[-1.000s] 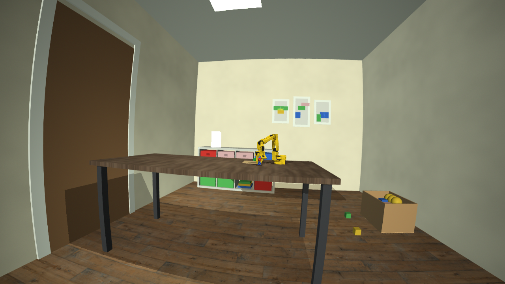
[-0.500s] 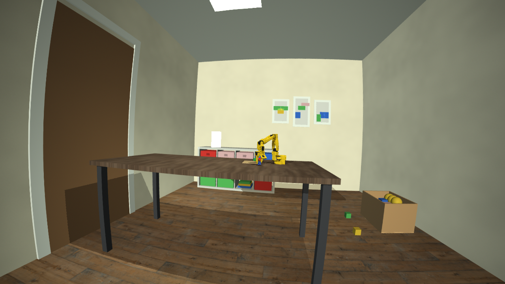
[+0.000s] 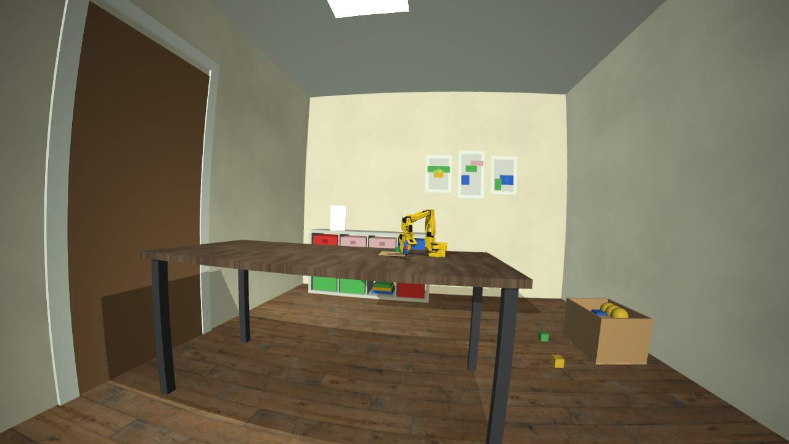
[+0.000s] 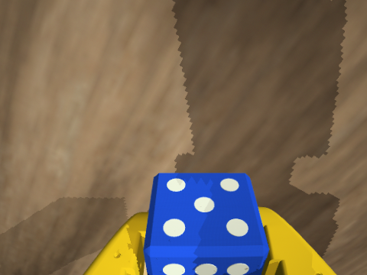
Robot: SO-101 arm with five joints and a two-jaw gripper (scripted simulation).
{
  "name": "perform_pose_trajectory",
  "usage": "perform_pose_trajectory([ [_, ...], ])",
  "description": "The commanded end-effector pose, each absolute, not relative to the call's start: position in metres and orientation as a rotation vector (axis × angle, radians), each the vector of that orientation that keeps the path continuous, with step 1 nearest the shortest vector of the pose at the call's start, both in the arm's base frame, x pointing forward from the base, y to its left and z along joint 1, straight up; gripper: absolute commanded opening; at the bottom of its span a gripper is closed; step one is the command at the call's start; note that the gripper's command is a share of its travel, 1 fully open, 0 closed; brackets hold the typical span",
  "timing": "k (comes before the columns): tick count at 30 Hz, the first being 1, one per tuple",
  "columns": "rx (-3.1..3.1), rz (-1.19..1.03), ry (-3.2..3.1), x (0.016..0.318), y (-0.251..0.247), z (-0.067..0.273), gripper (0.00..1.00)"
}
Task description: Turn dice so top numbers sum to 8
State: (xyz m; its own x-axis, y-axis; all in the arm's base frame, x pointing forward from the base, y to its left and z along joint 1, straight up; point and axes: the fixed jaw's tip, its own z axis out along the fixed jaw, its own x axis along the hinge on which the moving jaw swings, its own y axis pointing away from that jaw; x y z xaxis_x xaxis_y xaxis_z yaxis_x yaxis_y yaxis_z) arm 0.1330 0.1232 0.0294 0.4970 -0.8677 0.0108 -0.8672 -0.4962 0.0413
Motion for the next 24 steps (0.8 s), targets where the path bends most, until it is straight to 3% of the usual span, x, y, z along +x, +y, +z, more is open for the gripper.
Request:
perform_pose_trajectory([
  [1, 2.743, 0.012, -1.581, 0.139, 0.129, 0.051, 0.00],
  [24, 2.710, 0.022, -1.689, 0.137, 0.131, 0.066, 0.00],
])
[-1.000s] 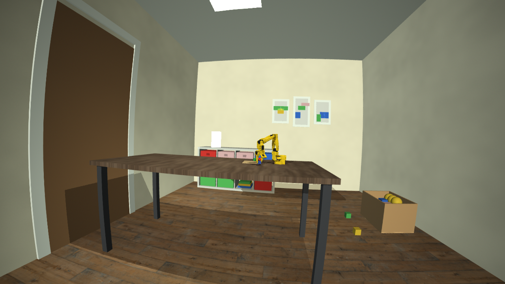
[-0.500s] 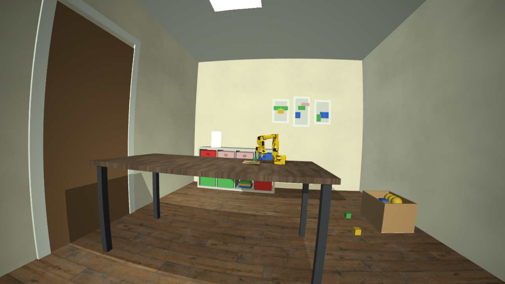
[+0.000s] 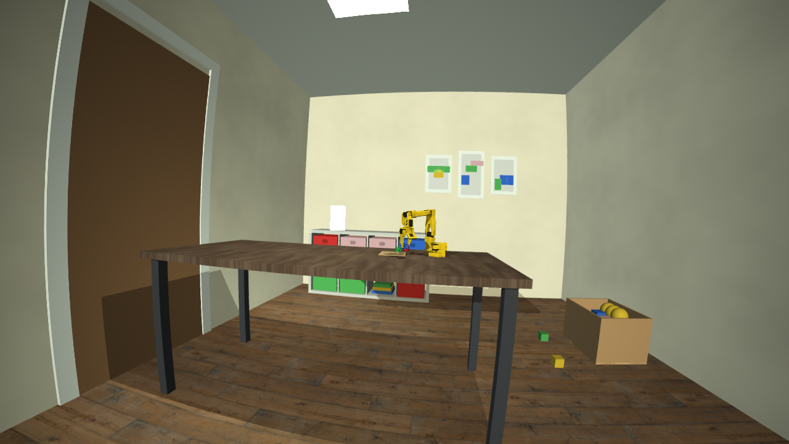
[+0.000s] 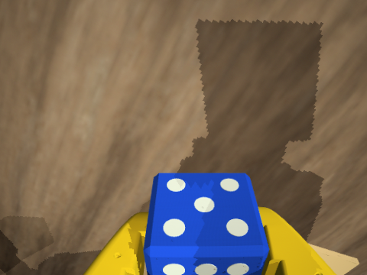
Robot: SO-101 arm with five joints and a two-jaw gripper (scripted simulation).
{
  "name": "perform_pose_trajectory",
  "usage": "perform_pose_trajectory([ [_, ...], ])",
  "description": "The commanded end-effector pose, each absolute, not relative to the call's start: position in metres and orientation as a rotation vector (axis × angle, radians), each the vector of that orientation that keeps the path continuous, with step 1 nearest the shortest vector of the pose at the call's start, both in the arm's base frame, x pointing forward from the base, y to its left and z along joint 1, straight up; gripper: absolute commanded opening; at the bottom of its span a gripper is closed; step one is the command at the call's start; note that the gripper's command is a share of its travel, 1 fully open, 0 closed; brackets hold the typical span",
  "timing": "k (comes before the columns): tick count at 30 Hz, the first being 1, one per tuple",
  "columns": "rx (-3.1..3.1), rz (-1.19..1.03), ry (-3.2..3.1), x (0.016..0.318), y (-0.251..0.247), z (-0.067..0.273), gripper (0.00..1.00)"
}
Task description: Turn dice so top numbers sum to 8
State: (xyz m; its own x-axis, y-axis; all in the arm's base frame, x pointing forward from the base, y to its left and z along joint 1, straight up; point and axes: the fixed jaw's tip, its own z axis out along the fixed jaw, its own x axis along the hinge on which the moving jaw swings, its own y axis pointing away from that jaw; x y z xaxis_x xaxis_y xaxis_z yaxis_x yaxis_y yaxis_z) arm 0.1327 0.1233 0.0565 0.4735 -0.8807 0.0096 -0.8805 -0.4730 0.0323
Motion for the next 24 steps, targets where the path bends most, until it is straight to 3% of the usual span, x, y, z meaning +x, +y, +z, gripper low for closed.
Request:
perform_pose_trajectory([
  [1, 2.699, 0.024, -1.720, 0.137, 0.132, 0.066, 0.00],
  [24, 2.473, 0.012, -2.236, 0.138, 0.148, 0.063, 0.00],
])
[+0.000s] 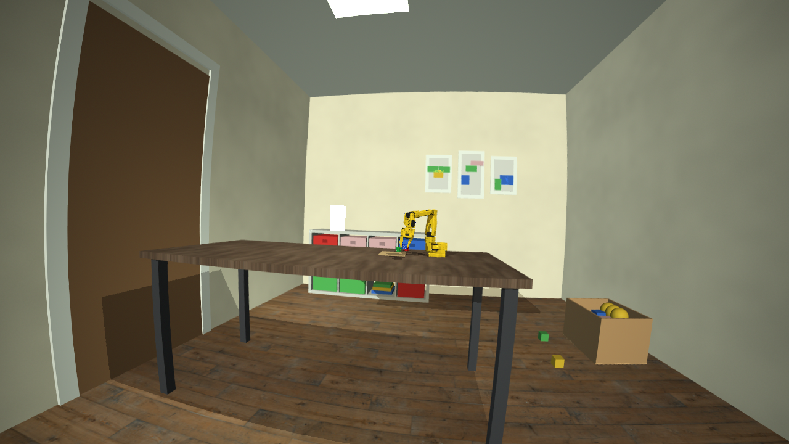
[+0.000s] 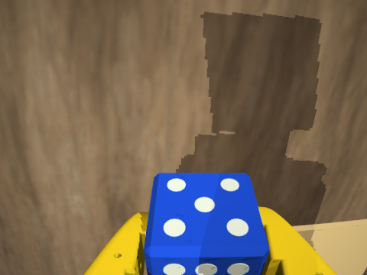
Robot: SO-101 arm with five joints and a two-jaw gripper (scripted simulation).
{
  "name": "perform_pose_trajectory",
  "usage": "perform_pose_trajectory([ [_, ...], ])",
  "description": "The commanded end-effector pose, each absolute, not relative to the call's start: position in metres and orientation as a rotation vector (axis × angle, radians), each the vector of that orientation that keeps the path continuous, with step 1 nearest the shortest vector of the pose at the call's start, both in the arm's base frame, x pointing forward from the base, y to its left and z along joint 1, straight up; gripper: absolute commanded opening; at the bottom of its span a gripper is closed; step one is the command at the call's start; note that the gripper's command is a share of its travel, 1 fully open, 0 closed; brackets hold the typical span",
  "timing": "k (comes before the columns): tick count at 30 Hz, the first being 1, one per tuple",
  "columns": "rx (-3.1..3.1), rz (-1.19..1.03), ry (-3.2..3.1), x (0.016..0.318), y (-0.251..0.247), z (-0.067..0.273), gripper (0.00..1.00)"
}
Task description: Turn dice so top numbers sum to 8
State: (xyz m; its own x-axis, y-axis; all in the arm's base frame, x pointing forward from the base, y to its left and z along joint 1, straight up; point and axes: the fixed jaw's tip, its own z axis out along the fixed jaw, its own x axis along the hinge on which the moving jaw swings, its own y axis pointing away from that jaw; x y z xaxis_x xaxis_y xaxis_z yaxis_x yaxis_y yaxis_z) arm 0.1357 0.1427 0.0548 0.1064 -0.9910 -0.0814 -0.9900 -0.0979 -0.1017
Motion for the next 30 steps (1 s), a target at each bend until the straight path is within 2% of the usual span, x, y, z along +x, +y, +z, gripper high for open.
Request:
perform_pose_trajectory([
  [1, -2.188, -0.011, 1.978, 0.138, 0.148, 0.063, 0.00],
  [12, -1.969, 0.017, 2.018, 0.139, 0.155, 0.062, 0.00],
  [30, -1.390, 0.215, 2.041, 0.140, 0.169, 0.064, 0.00],
])
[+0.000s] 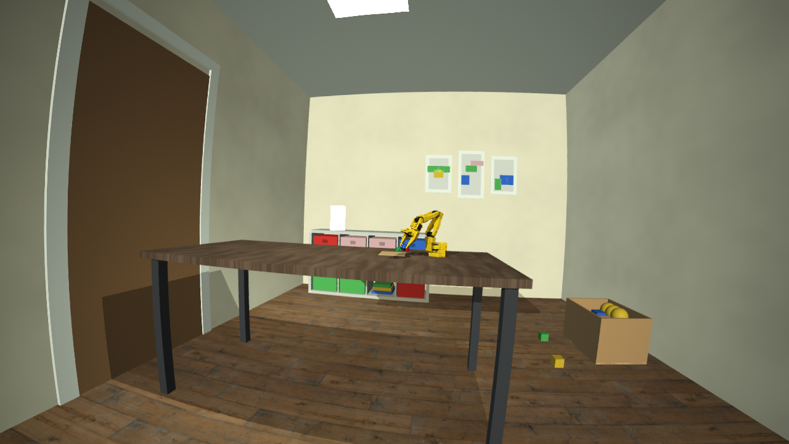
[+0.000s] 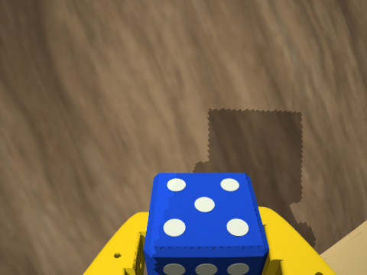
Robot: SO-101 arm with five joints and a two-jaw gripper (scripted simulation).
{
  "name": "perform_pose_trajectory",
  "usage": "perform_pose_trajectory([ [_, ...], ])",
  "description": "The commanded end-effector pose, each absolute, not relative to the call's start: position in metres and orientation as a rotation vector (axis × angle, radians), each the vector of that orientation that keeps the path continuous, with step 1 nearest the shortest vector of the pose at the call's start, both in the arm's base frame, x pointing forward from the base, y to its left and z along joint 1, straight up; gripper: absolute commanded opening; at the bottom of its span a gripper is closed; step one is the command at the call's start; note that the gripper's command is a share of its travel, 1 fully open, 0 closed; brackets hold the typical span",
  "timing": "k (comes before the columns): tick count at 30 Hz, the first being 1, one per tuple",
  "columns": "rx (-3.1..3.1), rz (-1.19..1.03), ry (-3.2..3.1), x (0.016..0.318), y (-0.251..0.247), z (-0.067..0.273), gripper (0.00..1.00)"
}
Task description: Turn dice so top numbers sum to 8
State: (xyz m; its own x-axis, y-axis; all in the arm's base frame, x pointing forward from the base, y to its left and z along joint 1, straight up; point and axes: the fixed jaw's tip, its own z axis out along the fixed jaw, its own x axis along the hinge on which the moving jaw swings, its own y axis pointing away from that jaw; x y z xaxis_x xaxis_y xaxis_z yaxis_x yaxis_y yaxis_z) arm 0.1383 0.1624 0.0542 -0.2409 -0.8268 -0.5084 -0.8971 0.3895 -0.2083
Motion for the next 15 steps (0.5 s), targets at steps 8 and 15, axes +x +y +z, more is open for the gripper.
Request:
perform_pose_trajectory([
  [8, -1.382, 0.219, 2.040, 0.1405, 0.1694, 0.0643, 0.00],
  [15, -1.338, 0.242, 2.025, 0.1427, 0.1729, 0.0625, 0.00],
])
